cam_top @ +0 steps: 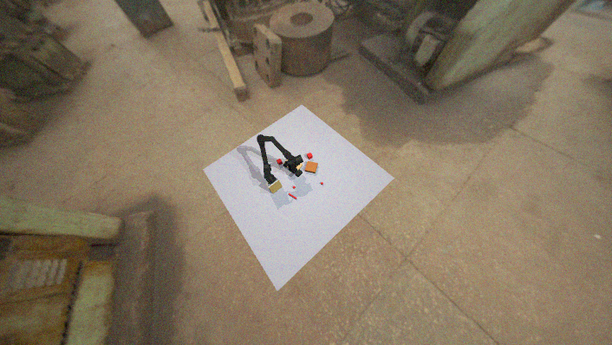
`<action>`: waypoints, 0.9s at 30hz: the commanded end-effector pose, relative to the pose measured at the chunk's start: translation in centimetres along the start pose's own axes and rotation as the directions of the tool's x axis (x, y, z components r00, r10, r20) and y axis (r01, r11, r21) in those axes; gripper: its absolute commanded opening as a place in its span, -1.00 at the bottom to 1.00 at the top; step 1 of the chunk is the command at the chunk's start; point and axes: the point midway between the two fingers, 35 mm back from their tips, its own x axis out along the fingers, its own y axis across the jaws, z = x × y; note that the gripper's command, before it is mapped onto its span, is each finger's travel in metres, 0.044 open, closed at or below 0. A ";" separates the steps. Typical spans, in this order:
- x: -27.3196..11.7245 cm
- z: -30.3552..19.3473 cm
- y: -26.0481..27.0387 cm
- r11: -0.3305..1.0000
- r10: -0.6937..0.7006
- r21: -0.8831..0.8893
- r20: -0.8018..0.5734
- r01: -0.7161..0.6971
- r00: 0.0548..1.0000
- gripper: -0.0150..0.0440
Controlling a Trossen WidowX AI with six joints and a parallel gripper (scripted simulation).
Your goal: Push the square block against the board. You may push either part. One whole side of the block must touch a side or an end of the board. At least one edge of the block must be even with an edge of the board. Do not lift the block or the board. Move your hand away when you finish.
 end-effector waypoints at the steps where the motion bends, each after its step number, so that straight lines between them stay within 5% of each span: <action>1: 0.1 0.9 0.0 1.000 0.003 0.000 0.001 -0.003 1.000 -0.49; 27: 0.0 5.0 0.5 1.000 0.003 -0.001 0.002 -0.003 1.000 -0.49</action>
